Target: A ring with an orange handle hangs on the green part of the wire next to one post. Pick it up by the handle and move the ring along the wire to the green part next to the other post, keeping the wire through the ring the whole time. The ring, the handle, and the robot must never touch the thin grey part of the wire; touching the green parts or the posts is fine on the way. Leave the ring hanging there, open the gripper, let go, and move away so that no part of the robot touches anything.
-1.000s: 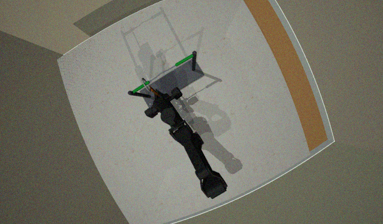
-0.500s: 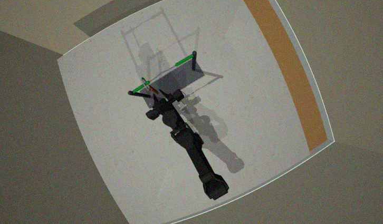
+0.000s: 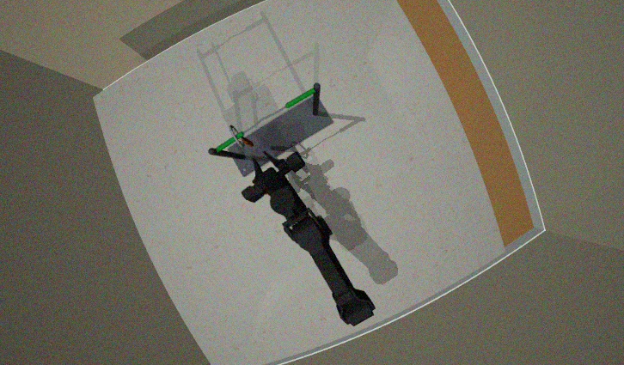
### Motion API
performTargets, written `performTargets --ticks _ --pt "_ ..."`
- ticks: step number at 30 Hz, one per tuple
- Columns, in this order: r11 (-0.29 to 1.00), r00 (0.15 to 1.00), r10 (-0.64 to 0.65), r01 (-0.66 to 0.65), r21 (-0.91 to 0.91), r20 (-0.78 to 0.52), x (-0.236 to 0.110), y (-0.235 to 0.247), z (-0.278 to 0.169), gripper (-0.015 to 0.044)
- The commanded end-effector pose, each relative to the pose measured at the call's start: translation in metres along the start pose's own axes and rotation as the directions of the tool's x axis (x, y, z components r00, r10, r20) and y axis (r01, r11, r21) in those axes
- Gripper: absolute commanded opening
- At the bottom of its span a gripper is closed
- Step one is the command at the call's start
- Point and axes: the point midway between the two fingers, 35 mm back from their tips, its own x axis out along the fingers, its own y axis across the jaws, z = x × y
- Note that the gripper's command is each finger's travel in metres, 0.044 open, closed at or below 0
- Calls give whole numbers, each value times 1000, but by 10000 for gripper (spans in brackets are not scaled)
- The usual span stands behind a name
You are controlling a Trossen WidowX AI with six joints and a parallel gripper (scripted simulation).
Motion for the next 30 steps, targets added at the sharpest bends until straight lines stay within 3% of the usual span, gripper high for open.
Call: performTargets --ticks 1,26,30 --pt "1000 1000 5 -5 -4 4 -7 1 0 160" --pt "1000 1000 4 -4 -3 4 -12 1 -1 160" --pt "1000 1000 -2 2 2 3 -28 0 0 265"
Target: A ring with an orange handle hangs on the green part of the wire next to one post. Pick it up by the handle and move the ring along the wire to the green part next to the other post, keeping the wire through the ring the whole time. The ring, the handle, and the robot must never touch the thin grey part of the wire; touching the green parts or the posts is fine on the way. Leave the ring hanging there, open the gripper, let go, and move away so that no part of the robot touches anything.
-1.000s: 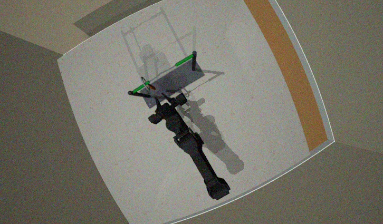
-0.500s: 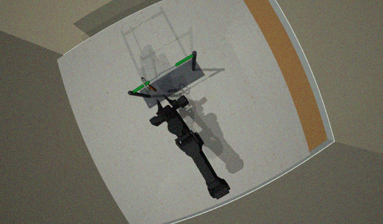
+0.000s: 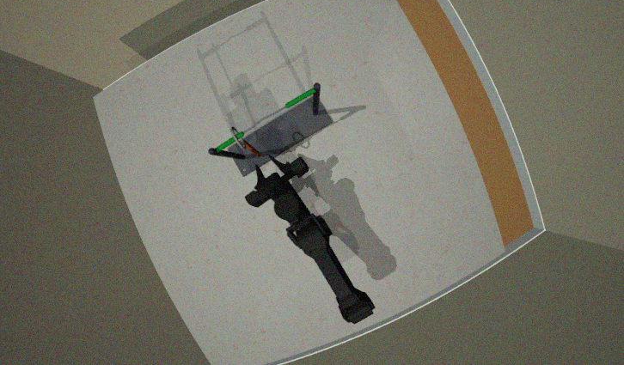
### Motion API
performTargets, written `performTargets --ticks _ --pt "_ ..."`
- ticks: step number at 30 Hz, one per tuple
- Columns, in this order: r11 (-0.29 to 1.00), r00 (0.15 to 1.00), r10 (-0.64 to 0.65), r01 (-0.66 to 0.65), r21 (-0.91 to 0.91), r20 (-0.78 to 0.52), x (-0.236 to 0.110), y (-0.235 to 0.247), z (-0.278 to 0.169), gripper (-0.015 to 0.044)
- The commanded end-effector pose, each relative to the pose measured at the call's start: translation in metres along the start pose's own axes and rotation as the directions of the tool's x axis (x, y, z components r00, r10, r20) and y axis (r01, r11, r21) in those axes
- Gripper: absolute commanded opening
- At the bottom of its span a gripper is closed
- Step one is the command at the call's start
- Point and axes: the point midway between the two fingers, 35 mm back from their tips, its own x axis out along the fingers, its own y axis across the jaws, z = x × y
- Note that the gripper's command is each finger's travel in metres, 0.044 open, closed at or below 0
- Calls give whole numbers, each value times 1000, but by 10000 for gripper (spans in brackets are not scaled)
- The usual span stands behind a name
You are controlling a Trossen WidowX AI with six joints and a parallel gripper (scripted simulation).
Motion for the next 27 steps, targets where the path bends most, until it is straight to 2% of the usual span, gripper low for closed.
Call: performTargets --ticks 1,4,7,27 --pt "1000 1000 3 -3 -4 15 -17 0 4 291" --pt "1000 1000 3 -3 -4 13 -36 1 1 370" --pt "1000 1000 3 -3 -3 13 -40 1 0 440" --pt "1000 1000 3 -3 -3 13 -40 1 0 440"
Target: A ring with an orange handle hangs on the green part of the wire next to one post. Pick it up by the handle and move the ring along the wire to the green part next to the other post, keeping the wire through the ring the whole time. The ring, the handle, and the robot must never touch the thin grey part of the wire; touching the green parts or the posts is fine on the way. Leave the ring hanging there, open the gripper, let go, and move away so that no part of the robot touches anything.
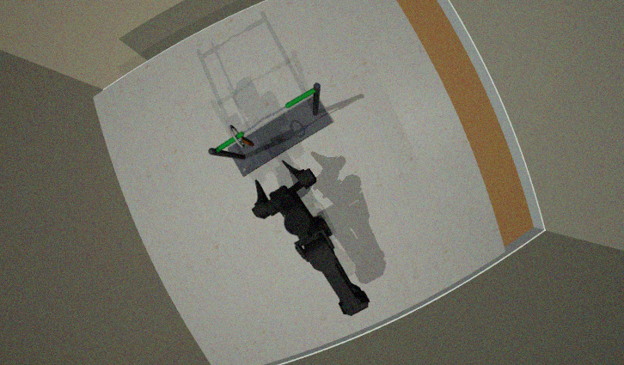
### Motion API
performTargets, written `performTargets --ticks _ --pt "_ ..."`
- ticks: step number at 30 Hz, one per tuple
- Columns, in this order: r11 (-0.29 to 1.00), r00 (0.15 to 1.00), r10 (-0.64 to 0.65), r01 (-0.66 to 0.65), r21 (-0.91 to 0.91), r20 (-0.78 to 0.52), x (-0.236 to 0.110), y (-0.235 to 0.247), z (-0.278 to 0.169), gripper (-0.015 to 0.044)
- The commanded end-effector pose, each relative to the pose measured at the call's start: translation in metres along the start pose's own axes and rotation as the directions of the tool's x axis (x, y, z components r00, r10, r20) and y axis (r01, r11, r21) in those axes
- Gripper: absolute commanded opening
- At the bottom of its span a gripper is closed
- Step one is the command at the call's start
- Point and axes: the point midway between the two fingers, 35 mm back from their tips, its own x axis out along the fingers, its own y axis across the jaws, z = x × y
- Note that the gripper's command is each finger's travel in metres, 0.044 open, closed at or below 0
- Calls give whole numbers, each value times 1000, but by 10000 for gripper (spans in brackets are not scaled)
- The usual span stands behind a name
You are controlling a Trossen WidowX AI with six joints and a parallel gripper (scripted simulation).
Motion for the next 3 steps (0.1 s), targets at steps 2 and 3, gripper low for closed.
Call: performTargets --ticks 2,3 --pt "1000 1000 5 -5 -5 1 0 1 0 440" --pt "1000 1000 5 -5 -5 1 0 1 0 440"
